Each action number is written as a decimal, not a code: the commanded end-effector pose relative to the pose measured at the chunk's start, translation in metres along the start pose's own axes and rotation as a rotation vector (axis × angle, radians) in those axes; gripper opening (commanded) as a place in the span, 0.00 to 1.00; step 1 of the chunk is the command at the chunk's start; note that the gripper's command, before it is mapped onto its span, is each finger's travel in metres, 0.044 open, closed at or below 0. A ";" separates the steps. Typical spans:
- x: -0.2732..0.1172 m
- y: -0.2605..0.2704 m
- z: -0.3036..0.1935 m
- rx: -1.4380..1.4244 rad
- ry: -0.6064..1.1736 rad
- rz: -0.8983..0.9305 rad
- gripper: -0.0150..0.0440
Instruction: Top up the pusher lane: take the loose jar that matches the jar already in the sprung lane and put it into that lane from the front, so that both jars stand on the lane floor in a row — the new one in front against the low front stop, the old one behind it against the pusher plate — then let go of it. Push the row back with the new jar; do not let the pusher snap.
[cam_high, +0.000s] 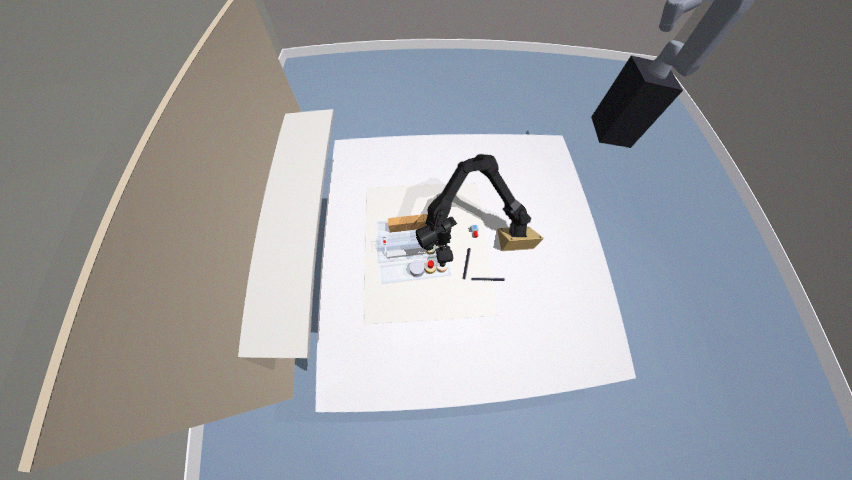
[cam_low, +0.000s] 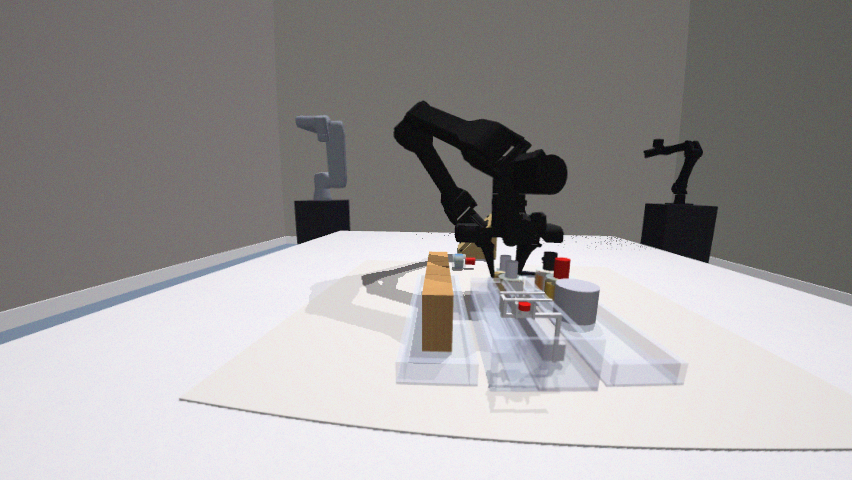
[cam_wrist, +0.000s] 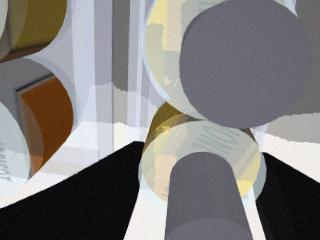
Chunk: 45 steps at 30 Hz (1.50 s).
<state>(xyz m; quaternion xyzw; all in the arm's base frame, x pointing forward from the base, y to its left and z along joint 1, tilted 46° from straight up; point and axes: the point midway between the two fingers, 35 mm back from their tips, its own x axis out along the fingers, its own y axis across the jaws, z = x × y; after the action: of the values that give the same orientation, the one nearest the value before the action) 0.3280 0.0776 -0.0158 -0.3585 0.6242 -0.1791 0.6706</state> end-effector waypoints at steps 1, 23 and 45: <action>0.000 -0.001 0.002 0.011 -0.011 -0.006 0.25; 0.000 0.000 -0.004 0.010 -0.010 -0.006 0.25; 0.000 0.000 -0.003 0.010 -0.010 -0.006 0.76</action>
<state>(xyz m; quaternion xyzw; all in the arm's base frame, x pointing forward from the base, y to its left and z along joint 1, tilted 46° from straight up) 0.3247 0.0766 -0.0164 -0.3590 0.6195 -0.1807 0.6743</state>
